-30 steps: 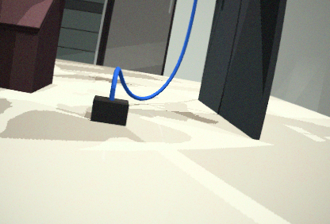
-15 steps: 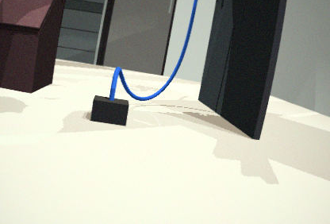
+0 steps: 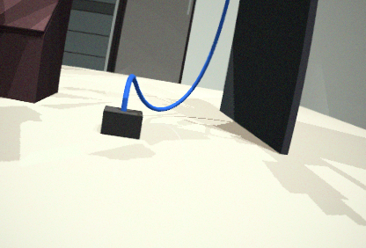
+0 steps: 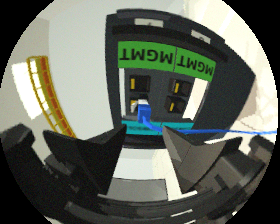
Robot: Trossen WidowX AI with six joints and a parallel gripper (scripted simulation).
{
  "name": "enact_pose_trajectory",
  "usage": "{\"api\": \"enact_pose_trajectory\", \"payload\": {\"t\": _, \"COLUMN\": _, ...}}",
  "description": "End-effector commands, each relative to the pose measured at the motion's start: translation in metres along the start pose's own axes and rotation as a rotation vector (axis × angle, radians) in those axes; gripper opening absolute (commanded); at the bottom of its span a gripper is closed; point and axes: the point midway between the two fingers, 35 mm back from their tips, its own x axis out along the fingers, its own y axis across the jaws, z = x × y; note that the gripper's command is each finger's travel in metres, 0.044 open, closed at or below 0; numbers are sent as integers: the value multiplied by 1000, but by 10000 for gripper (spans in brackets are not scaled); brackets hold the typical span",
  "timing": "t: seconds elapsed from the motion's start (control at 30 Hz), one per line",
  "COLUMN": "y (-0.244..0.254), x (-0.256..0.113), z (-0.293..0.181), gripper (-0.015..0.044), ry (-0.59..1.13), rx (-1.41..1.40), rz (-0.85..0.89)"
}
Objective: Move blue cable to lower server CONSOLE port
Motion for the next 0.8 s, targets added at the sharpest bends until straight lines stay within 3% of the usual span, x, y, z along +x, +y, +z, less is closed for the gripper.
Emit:
{"api": "enact_pose_trajectory", "payload": {"t": 0.0, "y": 3, "x": 6, "z": 1, "gripper": 239, "ry": 4, "rx": -4, "rz": 11}}
{"api": "enact_pose_trajectory", "payload": {"t": 0.77, "y": 5, "x": 40, "z": 10, "gripper": 239, "ry": 3, "rx": -4, "rz": 12}}
